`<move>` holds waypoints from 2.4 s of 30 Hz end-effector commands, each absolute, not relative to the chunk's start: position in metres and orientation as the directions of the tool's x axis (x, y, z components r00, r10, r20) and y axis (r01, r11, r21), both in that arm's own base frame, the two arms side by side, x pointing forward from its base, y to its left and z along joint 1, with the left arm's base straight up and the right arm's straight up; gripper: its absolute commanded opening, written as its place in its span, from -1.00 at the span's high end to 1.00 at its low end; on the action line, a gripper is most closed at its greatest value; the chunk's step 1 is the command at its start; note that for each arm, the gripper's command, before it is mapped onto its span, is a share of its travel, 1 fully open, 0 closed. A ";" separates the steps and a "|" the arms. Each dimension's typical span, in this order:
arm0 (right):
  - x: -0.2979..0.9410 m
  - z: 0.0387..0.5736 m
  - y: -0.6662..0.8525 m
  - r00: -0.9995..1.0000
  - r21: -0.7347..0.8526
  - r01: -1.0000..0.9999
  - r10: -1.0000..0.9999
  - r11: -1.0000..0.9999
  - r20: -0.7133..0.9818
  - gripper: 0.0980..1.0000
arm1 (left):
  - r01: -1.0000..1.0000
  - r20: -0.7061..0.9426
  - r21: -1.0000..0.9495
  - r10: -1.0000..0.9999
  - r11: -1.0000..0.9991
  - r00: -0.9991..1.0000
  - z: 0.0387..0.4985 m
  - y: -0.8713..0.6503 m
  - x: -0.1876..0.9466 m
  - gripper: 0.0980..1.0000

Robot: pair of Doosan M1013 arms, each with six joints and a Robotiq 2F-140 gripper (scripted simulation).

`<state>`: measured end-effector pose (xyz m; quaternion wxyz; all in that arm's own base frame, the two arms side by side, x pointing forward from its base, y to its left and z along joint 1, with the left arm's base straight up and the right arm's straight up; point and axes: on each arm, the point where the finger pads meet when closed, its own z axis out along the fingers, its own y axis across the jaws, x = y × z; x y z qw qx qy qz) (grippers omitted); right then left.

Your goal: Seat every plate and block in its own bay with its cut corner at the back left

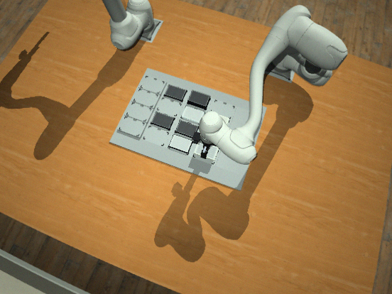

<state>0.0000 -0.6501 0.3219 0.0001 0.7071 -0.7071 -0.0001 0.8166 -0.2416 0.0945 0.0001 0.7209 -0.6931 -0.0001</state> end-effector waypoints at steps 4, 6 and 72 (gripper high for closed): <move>0.000 0.323 -0.650 0.000 0.000 -1.000 -1.000 0.000 0.002 -1.00 | -0.999 0.000 -0.002 -0.999 -0.039 0.039 0.089 -0.242 0.817 1.00; 0.000 0.323 -0.650 0.000 0.000 -1.000 -1.000 0.000 0.002 -1.00 | -0.999 0.000 -0.002 -0.999 -0.039 0.039 0.087 -0.242 0.817 1.00; 0.000 0.323 -0.650 0.000 0.000 -1.000 -1.000 0.000 0.002 -1.00 | -0.999 0.000 -0.002 -0.999 -0.039 0.039 0.056 -0.242 0.817 1.00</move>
